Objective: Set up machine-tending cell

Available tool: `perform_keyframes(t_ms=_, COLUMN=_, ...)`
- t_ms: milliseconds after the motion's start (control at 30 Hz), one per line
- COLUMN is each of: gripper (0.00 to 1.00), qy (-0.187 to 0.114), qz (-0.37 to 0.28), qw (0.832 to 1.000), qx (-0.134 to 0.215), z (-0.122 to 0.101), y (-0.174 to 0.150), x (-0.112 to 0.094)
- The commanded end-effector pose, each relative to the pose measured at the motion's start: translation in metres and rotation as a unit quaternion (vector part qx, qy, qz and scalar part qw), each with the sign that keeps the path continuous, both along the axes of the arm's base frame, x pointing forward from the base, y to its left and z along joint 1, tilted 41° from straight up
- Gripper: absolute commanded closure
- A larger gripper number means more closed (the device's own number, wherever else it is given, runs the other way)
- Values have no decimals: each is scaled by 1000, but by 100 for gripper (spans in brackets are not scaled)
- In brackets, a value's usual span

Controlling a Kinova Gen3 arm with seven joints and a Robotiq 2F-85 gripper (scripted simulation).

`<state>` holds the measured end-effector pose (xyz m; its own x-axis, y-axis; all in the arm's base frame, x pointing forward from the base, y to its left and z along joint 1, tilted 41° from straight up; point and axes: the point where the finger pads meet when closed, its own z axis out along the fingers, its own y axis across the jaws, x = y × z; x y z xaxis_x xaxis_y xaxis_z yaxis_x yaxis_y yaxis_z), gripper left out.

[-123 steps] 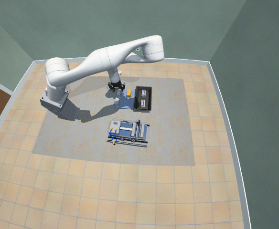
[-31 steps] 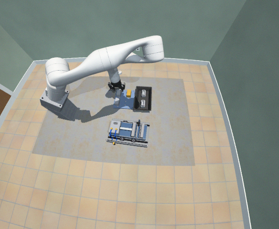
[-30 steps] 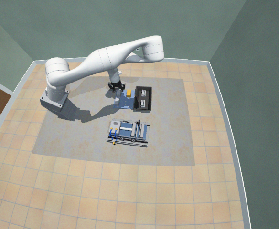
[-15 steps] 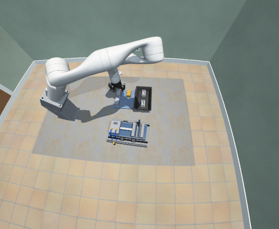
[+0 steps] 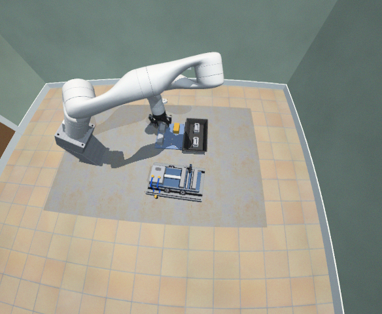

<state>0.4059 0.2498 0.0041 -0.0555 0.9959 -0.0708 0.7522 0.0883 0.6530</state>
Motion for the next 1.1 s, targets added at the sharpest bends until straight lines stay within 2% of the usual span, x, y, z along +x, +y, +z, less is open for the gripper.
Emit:
perform_keyframes(t_ms=0, gripper=33, qy=0, qz=0, qw=1000, qx=0, z=-1, y=0, x=0)
perform_keyframes(t_ms=1067, gripper=33, qy=0, qz=0, qw=1000, qx=0, z=-3, y=0, x=2)
